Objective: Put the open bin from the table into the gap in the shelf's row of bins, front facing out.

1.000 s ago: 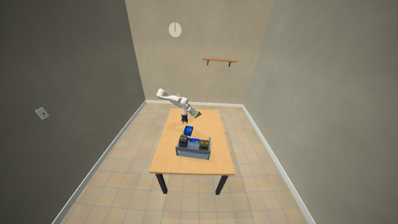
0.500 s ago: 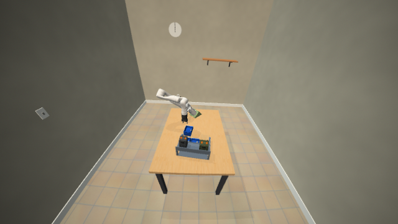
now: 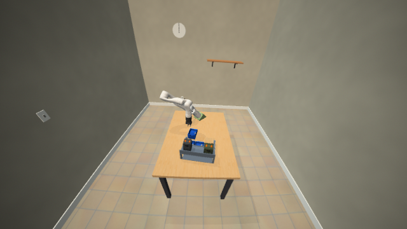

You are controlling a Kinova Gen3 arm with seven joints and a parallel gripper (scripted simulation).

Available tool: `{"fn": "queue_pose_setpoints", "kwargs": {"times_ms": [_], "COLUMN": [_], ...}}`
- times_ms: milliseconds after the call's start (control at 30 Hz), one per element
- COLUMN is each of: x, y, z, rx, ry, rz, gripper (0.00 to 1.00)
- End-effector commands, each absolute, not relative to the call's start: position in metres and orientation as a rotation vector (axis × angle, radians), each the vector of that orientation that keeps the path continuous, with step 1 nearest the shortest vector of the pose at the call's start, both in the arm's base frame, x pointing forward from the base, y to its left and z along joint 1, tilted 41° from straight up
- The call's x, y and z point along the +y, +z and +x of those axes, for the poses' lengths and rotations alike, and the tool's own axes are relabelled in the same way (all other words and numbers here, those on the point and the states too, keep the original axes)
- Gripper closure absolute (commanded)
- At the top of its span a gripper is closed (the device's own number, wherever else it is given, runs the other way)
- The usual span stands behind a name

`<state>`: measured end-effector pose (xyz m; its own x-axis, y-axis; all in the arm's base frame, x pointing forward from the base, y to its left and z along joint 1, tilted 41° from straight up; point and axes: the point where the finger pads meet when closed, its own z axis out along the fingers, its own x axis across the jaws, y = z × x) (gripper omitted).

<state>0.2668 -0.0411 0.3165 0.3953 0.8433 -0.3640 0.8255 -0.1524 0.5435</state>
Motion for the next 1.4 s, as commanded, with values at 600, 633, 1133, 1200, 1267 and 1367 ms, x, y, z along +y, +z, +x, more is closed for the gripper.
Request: {"fn": "queue_pose_setpoints", "kwargs": {"times_ms": [600, 633, 1133, 1200, 1267, 1367], "x": [-0.0408, -0.0408, -0.0408, -0.0408, -0.0408, -0.0408], "y": [0.3167, 0.3167, 0.3167, 0.3167, 0.3167, 0.3167], "z": [0.2669, 0.2669, 0.2669, 0.2669, 0.2669, 0.2669], "rx": [1.425, 1.425, 1.425, 1.425, 1.425, 1.425], "ry": [0.034, 0.034, 0.034, 0.034, 0.034, 0.034], "rz": [1.967, 1.967, 1.967, 1.967, 1.967, 1.967], "gripper": [1.0, 1.0, 1.0, 0.45, 0.45, 0.45]}}
